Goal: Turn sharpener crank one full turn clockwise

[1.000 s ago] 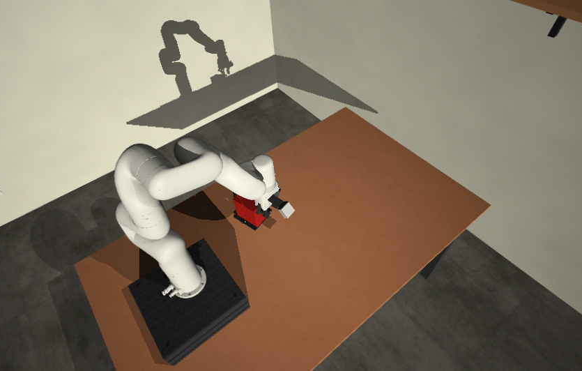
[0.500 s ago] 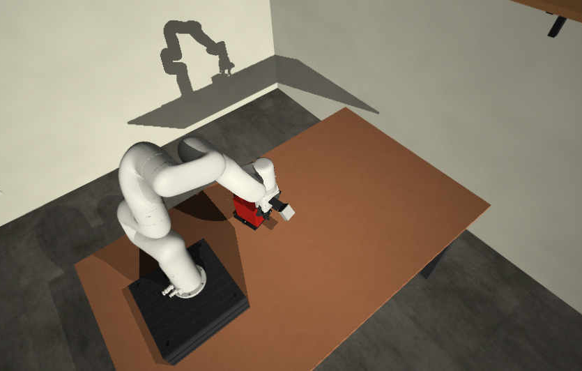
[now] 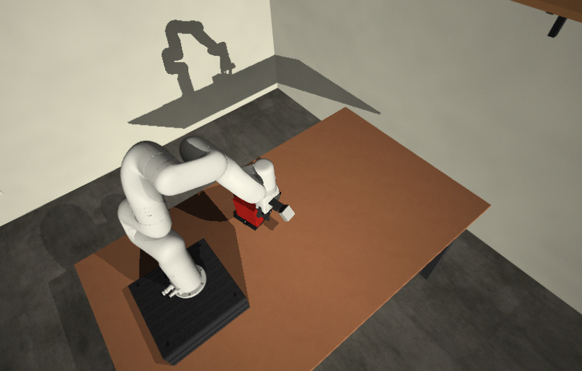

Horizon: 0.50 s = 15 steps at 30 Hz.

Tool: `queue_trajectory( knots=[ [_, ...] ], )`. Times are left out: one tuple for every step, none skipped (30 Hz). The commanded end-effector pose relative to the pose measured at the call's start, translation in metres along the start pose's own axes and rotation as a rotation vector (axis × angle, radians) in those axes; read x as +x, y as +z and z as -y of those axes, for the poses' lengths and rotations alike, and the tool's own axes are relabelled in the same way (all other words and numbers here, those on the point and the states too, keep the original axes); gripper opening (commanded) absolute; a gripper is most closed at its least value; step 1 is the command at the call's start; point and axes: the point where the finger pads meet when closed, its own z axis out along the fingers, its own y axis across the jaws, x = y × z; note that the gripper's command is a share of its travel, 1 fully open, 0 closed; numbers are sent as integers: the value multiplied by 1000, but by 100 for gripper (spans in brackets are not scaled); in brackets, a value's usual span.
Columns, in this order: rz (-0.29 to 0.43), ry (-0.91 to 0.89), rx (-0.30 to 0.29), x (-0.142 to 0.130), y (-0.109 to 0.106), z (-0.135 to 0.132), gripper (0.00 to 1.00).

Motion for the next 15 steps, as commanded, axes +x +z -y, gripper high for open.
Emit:
queue_trajectory(
  knots=[
    [0,0,4,0,-1,1,54],
    [0,0,4,0,-1,1,54],
    [0,0,4,0,-1,1,54],
    [0,0,4,0,-1,1,54],
    [0,0,4,0,-1,1,54],
    [0,0,4,0,-1,1,54],
    [0,0,4,0,-1,1,54],
    [0,0,4,0,-1,1,54],
    [0,0,4,0,-1,1,54],
    [0,0,4,0,-1,1,54],
    [0,0,4,0,-1,1,54],
    [0,0,4,0,-1,1,54],
    [0,0,4,0,-1,1,54],
    [0,0,4,0,-1,1,54],
    [0,0,4,0,-1,1,0]
  ],
)
